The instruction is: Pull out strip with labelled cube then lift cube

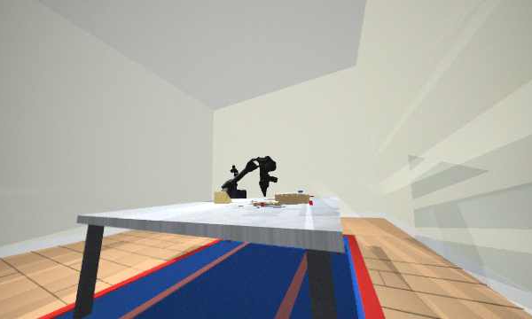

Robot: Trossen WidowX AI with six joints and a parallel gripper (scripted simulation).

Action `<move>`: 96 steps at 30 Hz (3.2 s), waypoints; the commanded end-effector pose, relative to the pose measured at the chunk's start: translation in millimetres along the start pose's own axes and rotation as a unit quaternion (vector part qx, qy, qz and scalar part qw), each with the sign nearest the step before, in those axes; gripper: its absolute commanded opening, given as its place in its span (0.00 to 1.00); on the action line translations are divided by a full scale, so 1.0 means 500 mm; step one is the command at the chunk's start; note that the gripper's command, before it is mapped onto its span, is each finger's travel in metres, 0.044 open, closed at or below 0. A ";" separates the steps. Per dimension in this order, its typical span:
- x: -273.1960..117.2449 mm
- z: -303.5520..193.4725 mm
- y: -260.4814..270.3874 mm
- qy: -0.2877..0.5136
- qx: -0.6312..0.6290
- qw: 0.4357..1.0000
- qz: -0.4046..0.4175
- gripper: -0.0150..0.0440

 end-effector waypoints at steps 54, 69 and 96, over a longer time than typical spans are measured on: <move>0.090 -0.008 0.007 -0.003 0.003 1.000 0.001 0.25; 0.092 -0.012 0.007 -0.003 0.003 1.000 0.001 0.25; 0.095 -0.095 0.017 -0.002 0.003 1.000 0.001 0.25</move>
Point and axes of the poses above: the point midway between the two fingers, 35 mm back from their tips, its own x axis out along the fingers, its own y axis across the jaws, z = x × y, the point moved 9 cm from there along -x, back along the fingers, and after that the axes turned 9 degrees about -x, right-handed, at the moved point
